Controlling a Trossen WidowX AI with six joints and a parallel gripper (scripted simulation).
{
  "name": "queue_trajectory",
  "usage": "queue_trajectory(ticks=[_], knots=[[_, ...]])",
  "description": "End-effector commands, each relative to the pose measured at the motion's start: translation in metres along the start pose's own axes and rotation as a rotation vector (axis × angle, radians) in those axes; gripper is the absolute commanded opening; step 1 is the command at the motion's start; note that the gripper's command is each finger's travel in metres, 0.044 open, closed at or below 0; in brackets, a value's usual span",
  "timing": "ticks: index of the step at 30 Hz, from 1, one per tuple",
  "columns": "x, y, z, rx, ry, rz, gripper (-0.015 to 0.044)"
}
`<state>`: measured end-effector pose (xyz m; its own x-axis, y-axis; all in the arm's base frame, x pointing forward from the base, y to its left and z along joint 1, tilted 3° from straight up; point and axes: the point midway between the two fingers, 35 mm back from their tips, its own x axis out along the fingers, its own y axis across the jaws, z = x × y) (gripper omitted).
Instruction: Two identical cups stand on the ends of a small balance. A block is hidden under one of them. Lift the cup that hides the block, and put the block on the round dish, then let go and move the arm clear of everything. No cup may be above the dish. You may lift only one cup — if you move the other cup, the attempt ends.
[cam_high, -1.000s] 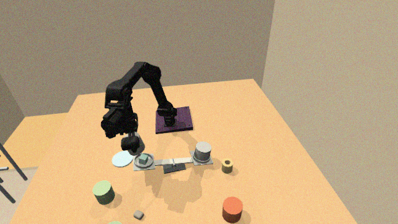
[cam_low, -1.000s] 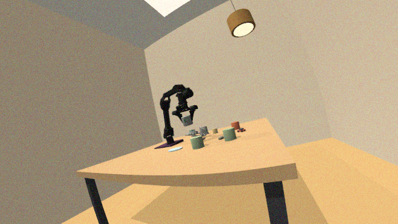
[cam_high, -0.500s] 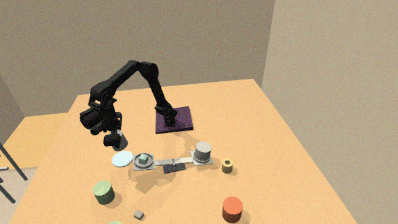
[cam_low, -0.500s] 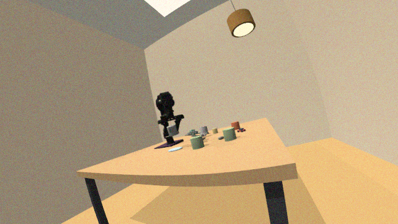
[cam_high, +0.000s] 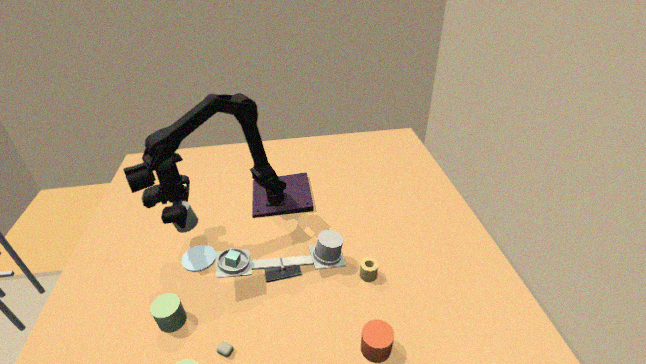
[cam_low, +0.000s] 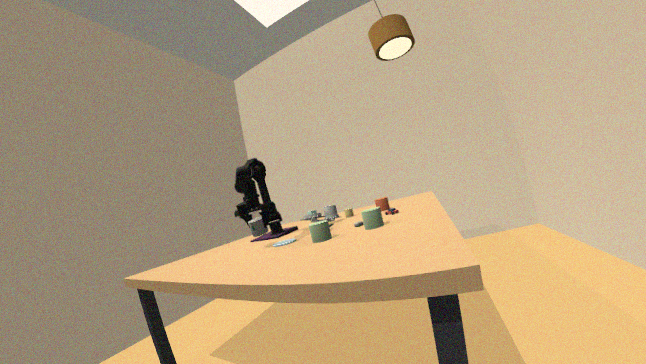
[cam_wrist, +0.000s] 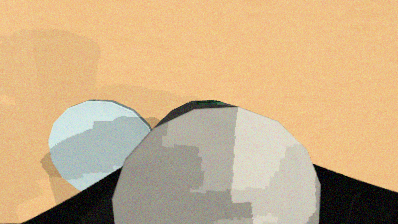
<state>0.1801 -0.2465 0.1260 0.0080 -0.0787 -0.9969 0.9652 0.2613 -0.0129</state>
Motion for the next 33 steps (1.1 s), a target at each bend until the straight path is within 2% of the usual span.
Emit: queue_trajectory(ticks=[1,5,14,31,33], knots=[[0.005,-0.013,0.001,-0.012,-0.005,0.008,0.0],[0.009,-0.013,0.001,-0.012,-0.005,0.008,0.0],[0.044,-0.013,0.001,-0.012,-0.005,0.007,0.0],[0.063,-0.013,0.001,-0.012,-0.005,0.007,0.0],[0.057,-0.013,0.002,-0.007,-0.007,0.004,0.0053]])
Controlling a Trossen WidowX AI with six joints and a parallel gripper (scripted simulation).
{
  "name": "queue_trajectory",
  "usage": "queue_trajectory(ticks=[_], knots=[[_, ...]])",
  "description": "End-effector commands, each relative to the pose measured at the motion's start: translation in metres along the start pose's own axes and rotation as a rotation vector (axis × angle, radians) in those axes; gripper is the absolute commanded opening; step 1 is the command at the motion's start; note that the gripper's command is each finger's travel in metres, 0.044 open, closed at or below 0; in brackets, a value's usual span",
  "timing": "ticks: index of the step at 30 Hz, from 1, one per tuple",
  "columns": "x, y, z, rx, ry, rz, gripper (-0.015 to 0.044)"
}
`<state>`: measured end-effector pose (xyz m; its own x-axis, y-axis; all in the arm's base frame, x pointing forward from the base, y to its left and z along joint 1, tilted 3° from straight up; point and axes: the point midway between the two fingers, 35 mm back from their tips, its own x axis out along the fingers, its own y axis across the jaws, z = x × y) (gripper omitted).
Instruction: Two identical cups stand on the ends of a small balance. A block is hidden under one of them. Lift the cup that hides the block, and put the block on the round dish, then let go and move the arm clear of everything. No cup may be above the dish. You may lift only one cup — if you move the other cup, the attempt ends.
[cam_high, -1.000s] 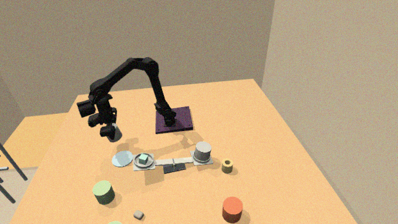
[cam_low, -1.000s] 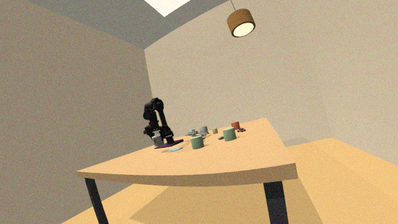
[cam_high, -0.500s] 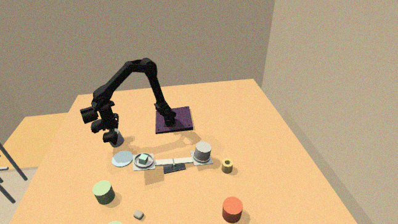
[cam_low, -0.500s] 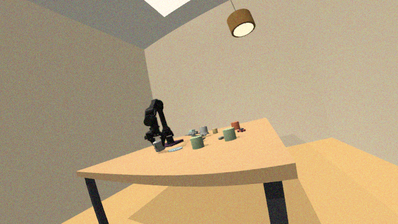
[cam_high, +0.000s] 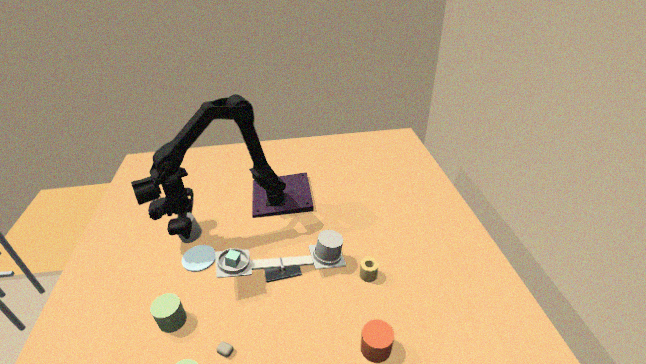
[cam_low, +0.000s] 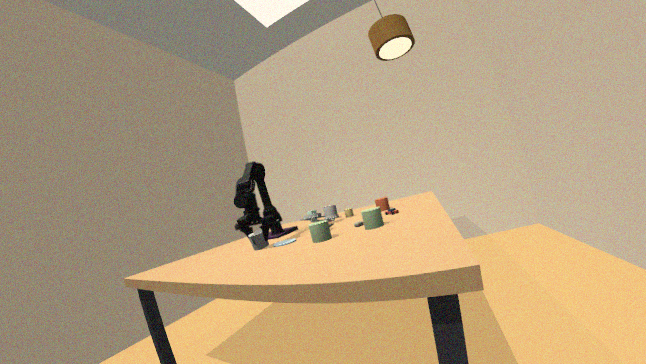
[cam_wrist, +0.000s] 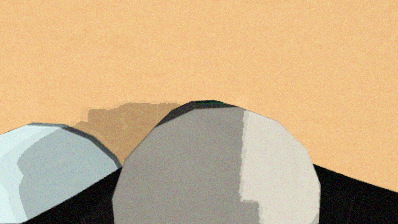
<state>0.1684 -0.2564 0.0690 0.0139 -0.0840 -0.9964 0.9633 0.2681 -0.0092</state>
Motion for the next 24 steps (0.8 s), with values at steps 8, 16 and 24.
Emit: queue_trajectory(ticks=[8,16,24], knots=[[0.0,0.0,0.0,0.0,0.0,0.0,0.0263],[-0.026,0.0,0.001,-0.003,0.001,0.002,0.044],[-0.053,0.0,-0.001,-0.005,0.001,0.003,0.044]])
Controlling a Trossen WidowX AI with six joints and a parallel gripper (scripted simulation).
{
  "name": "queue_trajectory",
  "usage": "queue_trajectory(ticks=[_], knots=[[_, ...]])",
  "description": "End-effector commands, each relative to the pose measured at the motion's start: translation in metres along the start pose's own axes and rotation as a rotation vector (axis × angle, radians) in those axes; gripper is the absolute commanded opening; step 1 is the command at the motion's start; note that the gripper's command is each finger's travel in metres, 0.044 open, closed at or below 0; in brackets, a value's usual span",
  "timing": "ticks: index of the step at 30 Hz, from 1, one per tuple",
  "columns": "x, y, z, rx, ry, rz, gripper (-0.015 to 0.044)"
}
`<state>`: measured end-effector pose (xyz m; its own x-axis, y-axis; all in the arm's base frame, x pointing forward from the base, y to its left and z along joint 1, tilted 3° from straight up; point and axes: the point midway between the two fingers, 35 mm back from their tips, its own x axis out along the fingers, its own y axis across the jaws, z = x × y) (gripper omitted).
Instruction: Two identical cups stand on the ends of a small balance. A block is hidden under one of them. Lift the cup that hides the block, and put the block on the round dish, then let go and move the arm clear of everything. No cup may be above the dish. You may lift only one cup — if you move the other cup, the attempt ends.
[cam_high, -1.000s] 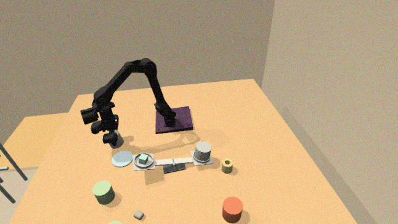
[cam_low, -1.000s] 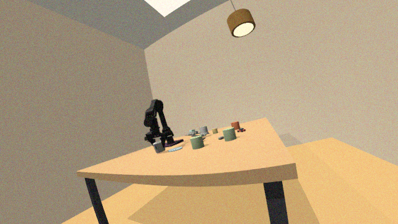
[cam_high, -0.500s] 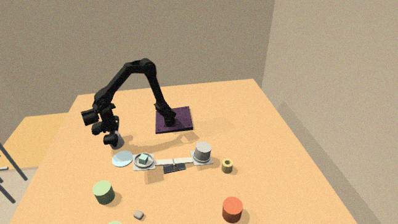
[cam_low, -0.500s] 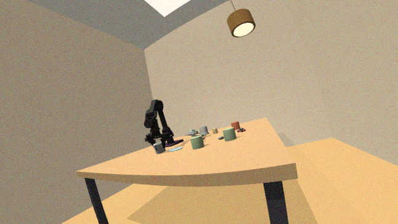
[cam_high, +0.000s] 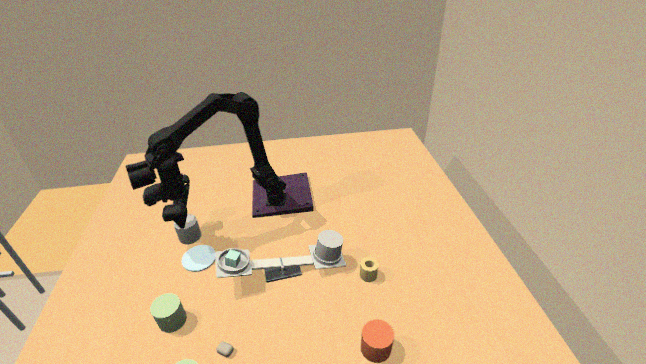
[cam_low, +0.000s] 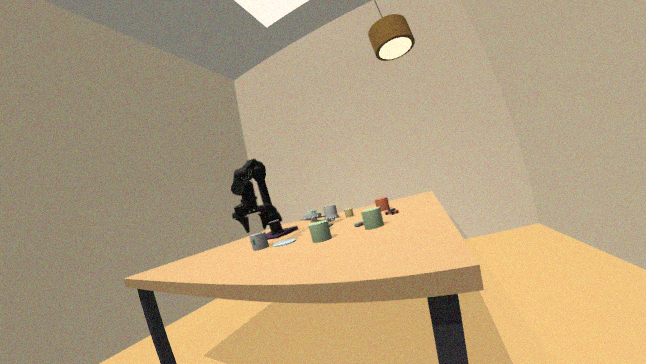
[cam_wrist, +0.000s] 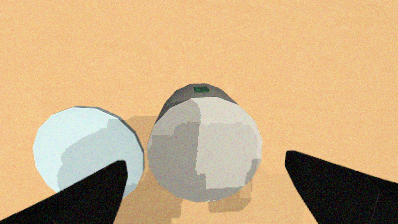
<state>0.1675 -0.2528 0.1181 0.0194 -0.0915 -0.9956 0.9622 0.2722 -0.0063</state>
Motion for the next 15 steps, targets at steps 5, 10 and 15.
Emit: queue_trajectory(ticks=[5,10,15], knots=[[-0.009,0.017,0.001,-0.045,-0.025,0.033,0.0309],[-0.015,0.035,0.001,-0.125,-0.052,0.061,0.026],[-0.018,0.049,-0.003,-0.287,-0.05,0.059,0.026]])
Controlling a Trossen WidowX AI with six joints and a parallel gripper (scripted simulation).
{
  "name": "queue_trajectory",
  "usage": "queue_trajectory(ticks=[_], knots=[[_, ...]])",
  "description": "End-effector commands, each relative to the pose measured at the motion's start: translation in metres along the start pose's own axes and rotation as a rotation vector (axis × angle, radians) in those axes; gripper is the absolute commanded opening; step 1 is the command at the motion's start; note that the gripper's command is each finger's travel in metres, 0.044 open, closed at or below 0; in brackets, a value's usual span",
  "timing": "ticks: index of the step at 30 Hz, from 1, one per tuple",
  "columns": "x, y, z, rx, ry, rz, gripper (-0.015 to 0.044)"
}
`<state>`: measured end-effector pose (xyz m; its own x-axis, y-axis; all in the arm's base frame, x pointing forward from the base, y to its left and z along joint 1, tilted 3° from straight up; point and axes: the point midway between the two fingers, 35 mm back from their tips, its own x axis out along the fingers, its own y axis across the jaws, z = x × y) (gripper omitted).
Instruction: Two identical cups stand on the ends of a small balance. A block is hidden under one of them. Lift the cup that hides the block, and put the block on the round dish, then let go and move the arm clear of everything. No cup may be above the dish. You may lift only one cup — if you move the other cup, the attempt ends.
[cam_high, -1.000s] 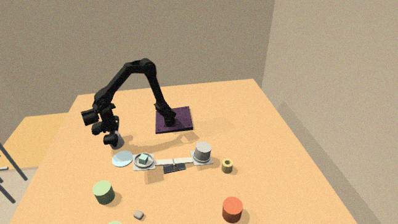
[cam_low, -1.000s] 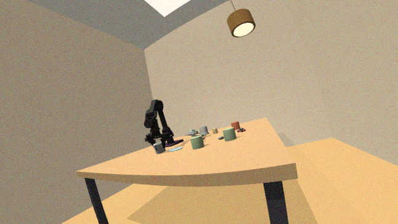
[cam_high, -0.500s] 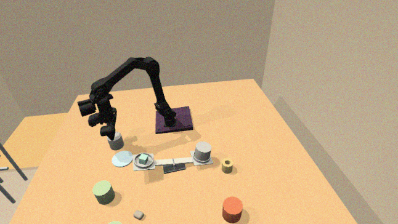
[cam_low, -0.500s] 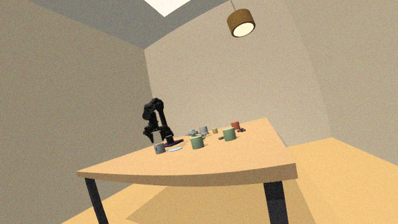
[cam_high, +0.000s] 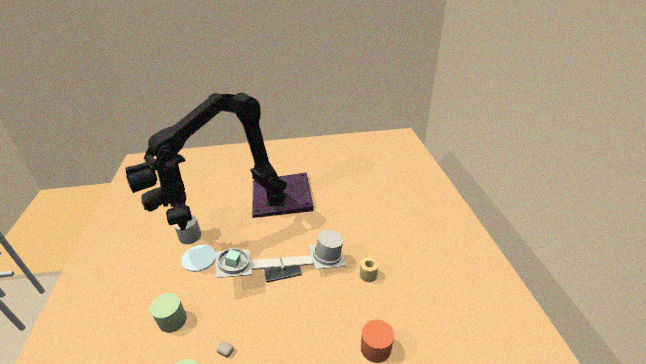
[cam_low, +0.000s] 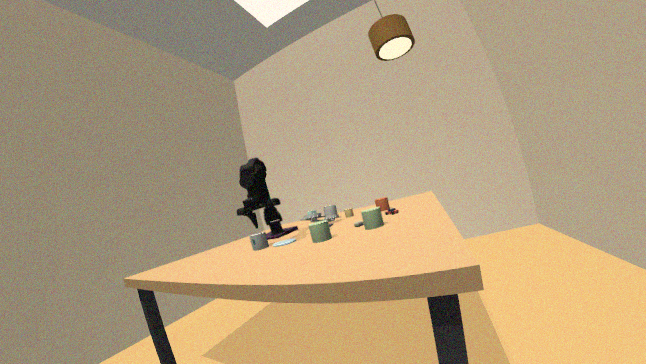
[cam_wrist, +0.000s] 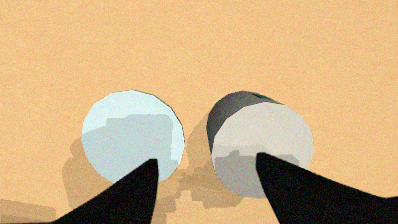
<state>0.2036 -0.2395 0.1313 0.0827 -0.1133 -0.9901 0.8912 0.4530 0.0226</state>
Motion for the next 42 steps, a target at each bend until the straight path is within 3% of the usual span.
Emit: queue_trajectory(ticks=[1,42], knots=[[-0.004,0.014,0.001,-0.132,-0.003,0.01,0.026],[-0.027,0.136,-0.045,-1.543,0.035,0.04,0.026]])
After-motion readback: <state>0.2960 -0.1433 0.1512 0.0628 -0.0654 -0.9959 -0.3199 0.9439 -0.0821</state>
